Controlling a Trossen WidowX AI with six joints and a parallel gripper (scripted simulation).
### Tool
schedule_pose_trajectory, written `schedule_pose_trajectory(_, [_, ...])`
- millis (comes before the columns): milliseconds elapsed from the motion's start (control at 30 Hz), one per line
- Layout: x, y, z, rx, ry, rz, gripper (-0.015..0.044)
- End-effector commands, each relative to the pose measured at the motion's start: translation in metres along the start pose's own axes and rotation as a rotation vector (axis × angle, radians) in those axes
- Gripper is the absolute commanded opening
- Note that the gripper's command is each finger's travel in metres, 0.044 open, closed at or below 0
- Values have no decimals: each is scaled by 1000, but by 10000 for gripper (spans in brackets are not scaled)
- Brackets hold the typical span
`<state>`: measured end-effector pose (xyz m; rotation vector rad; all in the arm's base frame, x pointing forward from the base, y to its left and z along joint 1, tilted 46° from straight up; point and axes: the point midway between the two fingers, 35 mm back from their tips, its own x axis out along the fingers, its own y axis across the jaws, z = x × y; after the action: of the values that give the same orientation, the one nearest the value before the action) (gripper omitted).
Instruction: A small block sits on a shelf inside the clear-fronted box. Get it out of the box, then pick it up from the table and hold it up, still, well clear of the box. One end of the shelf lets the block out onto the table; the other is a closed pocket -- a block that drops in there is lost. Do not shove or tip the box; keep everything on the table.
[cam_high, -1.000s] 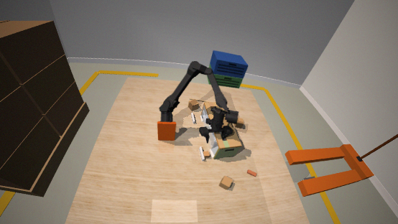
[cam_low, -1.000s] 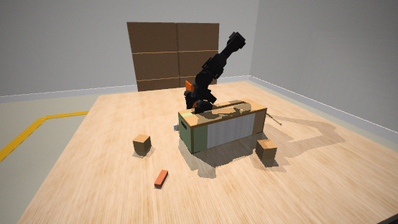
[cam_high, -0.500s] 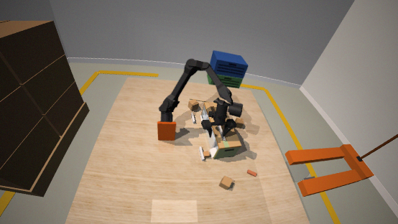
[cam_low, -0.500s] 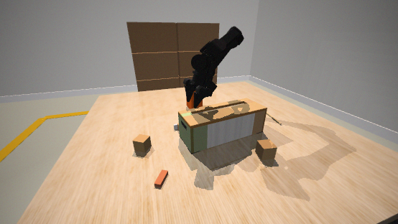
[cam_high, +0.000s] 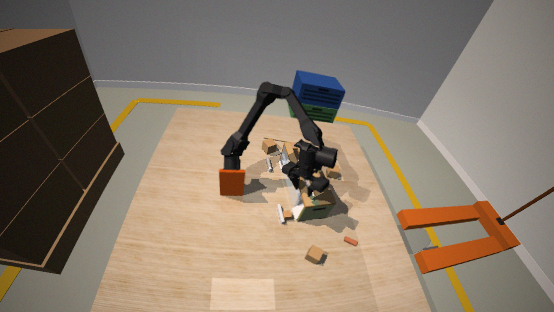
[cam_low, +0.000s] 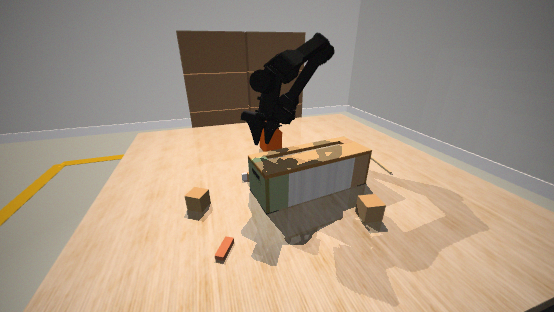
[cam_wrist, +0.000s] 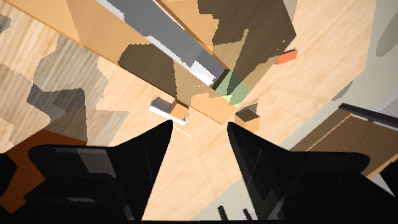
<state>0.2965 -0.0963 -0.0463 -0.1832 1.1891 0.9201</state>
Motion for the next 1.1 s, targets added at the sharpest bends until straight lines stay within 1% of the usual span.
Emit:
schedule_pose_trajectory(0, [3, -2, -13, 793, -64, 63, 285])
schedule_pose_trajectory(133, [2, -2, -19, 1214, -84, 110, 285])
schedule_pose_trajectory(567, [1, -4, -31, 2103, -82, 261, 285])
schedule_pose_trajectory(833, [-1, -4, -38, 2642, -31, 388, 285])
schedule_pose_trajectory(1067, [-2, -5, -44, 3101, 61, 515, 285])
